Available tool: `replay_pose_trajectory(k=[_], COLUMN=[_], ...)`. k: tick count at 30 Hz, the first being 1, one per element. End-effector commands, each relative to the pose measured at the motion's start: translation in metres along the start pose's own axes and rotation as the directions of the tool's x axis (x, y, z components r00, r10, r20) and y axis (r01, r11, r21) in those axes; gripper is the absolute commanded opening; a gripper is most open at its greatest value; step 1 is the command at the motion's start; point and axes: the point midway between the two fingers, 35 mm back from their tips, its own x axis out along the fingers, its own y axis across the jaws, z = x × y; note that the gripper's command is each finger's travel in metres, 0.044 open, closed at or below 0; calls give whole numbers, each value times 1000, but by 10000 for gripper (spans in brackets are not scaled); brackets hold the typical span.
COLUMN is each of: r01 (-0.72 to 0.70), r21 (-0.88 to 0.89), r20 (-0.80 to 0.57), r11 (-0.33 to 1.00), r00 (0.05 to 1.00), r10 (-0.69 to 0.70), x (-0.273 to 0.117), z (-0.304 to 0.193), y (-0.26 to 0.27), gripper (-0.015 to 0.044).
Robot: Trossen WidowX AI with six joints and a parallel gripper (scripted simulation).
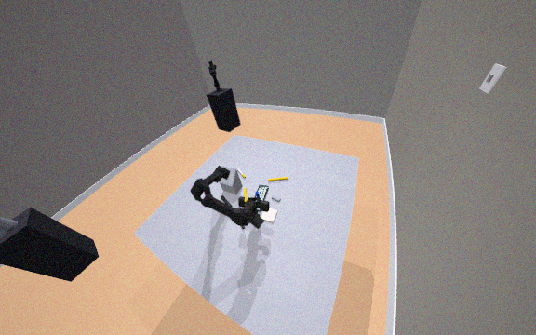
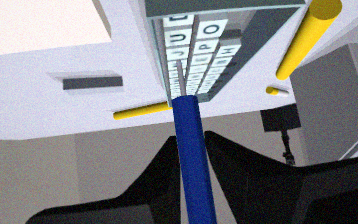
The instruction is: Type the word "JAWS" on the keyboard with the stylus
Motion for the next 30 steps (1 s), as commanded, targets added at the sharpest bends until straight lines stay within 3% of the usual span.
replay_pose_trajectory(k=[1, 30], r01=[4, 5], r21=[-3, -3], r20=[1, 1], r11=[1000, 1000], r00=[1000, 1000], r10=[-4, -5], x=[2, 5], z=[2, 7], y=[0, 0], gripper=[81, 81])
